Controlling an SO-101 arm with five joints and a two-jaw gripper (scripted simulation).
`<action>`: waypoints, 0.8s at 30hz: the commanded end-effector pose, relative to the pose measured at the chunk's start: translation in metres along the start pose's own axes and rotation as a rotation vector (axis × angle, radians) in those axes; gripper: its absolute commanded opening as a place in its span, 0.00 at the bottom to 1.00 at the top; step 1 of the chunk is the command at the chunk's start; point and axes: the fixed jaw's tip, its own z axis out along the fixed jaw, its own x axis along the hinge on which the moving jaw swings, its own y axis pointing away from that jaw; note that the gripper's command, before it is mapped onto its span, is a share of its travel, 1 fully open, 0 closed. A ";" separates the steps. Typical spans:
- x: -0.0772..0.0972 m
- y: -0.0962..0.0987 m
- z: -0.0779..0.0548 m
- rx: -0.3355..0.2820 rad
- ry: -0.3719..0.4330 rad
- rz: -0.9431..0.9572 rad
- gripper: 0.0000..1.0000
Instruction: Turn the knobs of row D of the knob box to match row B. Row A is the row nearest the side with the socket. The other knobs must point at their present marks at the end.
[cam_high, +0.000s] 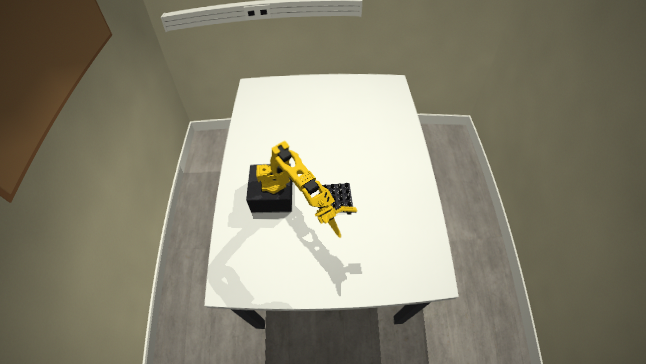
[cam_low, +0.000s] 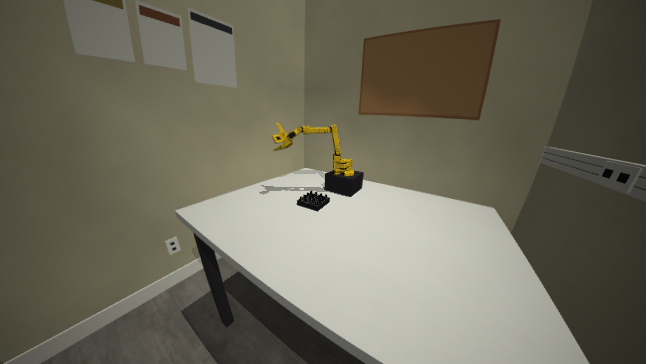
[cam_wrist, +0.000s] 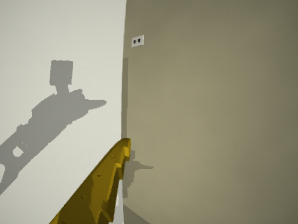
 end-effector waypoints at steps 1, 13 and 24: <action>-0.001 -0.001 -0.001 0.005 -0.003 0.001 1.00; -0.001 -0.001 -0.001 0.005 -0.003 0.001 1.00; 0.001 0.003 -0.004 -0.010 0.003 0.001 0.40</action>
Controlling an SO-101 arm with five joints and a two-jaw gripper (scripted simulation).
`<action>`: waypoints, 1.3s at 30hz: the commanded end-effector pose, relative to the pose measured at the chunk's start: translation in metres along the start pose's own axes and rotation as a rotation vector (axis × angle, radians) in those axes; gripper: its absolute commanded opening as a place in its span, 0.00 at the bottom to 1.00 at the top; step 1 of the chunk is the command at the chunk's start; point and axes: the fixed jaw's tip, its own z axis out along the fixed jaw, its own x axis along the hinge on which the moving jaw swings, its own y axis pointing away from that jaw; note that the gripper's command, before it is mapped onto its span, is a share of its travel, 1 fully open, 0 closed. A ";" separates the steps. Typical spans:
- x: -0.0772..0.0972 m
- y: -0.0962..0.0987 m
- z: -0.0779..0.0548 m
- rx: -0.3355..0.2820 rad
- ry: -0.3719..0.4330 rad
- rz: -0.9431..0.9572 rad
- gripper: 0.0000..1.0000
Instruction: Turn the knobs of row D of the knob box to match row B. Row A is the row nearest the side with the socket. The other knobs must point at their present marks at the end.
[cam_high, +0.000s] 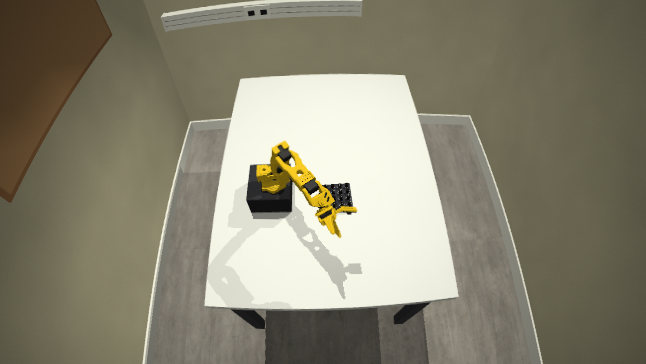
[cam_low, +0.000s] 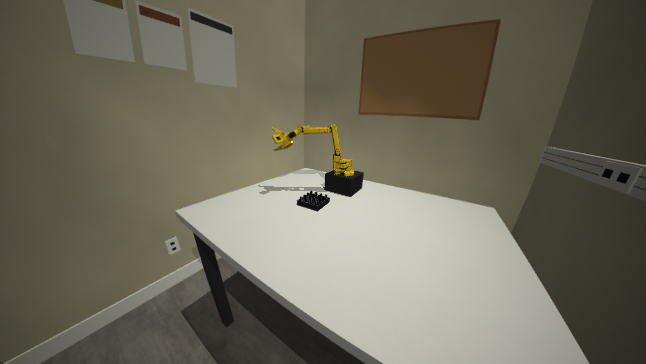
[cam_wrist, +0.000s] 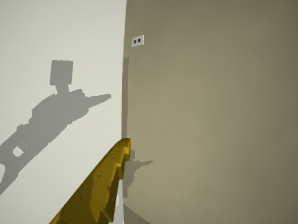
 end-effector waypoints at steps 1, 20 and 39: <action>0.002 0.004 -0.005 -0.015 0.005 0.001 0.40; 0.040 0.096 -0.058 -0.293 0.123 0.001 0.40; 0.073 0.173 -0.094 -0.488 0.205 0.001 0.40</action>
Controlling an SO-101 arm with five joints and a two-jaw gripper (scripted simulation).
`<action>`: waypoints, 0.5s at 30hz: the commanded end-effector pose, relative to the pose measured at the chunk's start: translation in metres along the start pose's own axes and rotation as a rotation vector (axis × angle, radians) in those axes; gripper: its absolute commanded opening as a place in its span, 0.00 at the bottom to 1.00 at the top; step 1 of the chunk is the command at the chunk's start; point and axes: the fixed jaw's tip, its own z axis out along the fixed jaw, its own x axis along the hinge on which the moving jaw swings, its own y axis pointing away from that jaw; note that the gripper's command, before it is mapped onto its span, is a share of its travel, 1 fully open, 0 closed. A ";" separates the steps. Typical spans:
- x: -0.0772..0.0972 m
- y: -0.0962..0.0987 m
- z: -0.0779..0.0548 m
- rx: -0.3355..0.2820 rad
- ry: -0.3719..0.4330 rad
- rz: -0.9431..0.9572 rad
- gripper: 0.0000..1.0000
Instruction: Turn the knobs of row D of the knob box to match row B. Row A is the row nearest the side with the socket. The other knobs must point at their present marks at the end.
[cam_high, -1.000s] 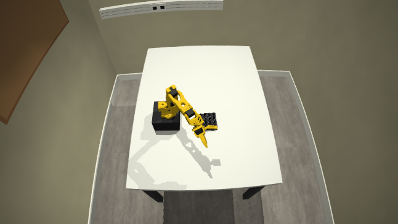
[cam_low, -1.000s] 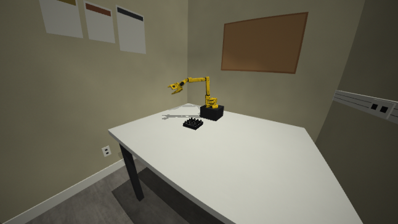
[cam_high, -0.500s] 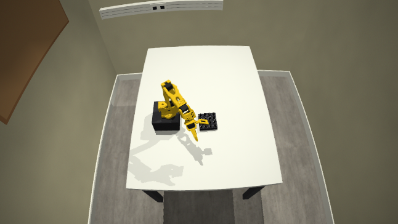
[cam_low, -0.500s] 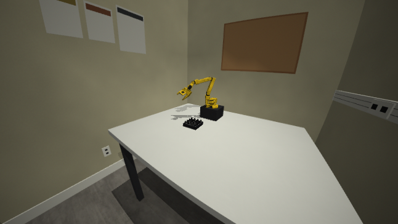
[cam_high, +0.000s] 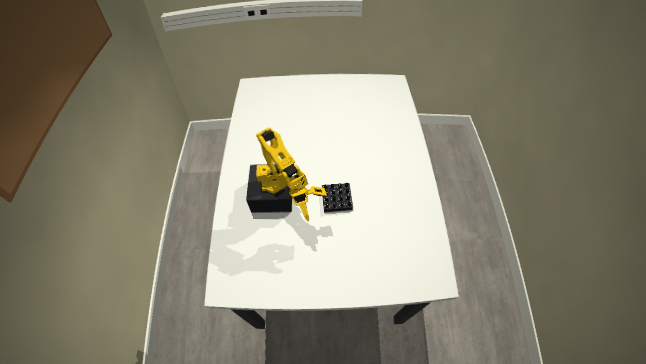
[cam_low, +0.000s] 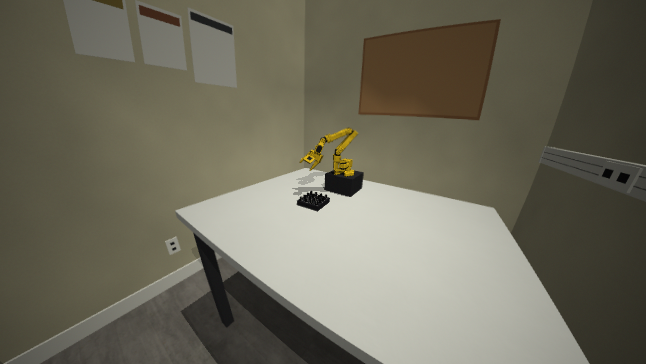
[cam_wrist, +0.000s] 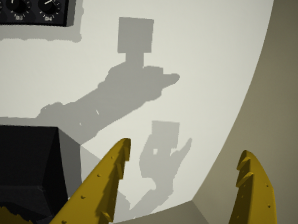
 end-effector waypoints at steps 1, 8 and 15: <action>0.003 0.007 -0.001 -0.008 0.002 0.001 0.40; 0.003 0.007 -0.001 -0.008 0.002 0.001 0.40; -0.002 0.009 -0.001 -0.013 -0.009 0.014 0.40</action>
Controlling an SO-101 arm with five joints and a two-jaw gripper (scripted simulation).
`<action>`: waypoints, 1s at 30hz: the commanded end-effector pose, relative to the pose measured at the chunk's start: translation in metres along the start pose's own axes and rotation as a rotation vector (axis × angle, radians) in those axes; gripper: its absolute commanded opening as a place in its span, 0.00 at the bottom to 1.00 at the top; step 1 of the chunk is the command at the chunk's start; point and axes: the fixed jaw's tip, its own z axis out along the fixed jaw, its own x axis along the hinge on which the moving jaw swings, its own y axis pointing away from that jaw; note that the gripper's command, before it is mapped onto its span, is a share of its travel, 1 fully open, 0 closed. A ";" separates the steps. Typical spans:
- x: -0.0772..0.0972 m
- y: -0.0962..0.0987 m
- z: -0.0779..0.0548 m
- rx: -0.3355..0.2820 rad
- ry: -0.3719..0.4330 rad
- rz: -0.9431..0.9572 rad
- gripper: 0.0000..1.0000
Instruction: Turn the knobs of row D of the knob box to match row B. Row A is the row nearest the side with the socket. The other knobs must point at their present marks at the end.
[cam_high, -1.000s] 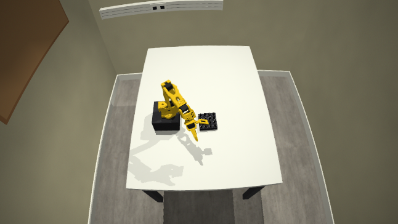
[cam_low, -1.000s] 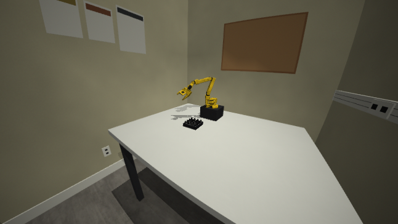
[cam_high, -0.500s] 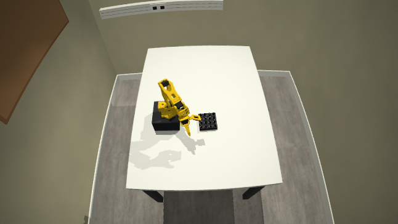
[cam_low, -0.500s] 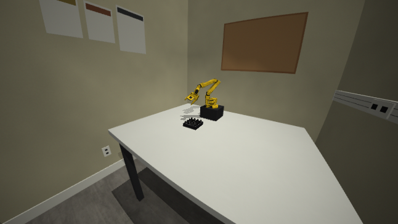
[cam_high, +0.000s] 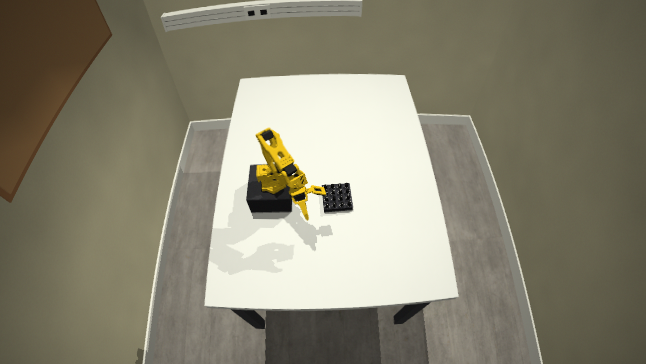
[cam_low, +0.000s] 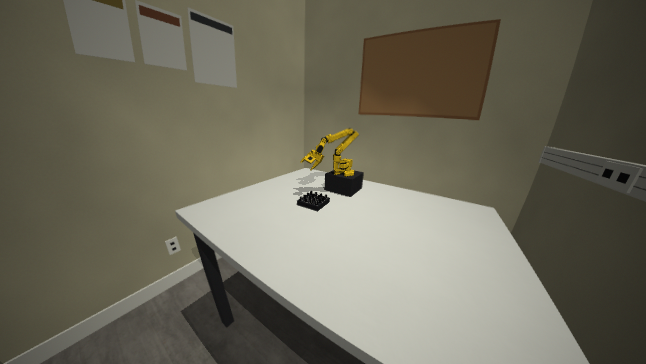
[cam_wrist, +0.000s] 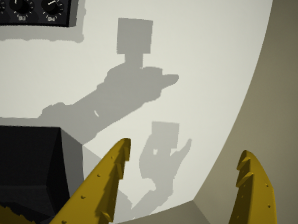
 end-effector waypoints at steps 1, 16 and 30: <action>-0.003 0.007 0.000 -0.020 -0.008 0.011 0.40; -0.037 0.026 -0.003 -0.075 -0.086 0.112 0.40; -0.073 0.061 -0.012 -0.182 -0.160 0.244 0.40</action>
